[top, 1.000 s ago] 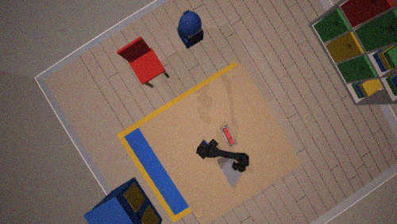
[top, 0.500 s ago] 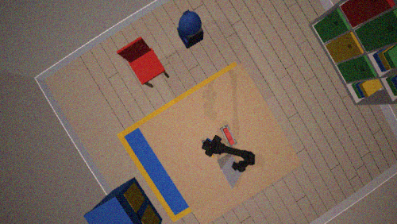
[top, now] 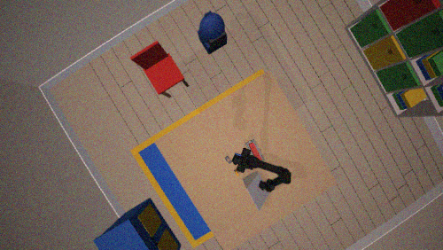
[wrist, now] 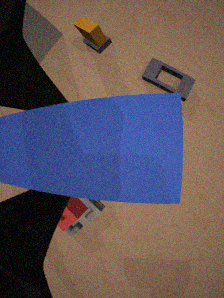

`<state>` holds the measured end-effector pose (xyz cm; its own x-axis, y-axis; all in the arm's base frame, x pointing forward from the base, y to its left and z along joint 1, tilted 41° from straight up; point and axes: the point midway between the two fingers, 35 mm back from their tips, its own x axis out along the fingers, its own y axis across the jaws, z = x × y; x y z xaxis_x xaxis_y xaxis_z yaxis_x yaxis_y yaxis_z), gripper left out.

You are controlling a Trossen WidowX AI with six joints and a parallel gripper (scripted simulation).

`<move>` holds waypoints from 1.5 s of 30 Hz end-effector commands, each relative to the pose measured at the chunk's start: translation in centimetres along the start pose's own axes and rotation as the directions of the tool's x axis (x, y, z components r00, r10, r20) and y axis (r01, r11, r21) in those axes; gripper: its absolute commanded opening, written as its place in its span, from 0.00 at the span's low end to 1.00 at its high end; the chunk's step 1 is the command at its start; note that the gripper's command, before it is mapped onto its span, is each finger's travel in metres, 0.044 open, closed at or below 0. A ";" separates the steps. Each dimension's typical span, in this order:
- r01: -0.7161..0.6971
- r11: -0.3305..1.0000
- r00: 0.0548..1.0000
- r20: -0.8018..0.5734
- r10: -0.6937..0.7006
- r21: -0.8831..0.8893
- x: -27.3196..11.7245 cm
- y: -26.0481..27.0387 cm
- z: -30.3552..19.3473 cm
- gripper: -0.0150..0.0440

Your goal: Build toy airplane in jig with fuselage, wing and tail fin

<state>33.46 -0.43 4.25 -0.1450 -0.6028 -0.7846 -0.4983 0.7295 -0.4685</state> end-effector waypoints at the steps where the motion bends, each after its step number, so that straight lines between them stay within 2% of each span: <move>1: 0.006 0.998 1.000 0.002 -0.006 -0.070 0.2 -0.9 -1.4 0.25; 22: 0.009 0.922 1.000 -0.004 -0.012 -0.387 1.4 -3.8 -7.4 0.25; 45: 0.001 0.723 0.999 -0.025 -0.025 -0.691 3.4 -5.0 -14.5 0.25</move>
<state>24.13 -10.15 9.53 -0.1542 -0.6217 -0.7680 -0.9339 0.3454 -0.0921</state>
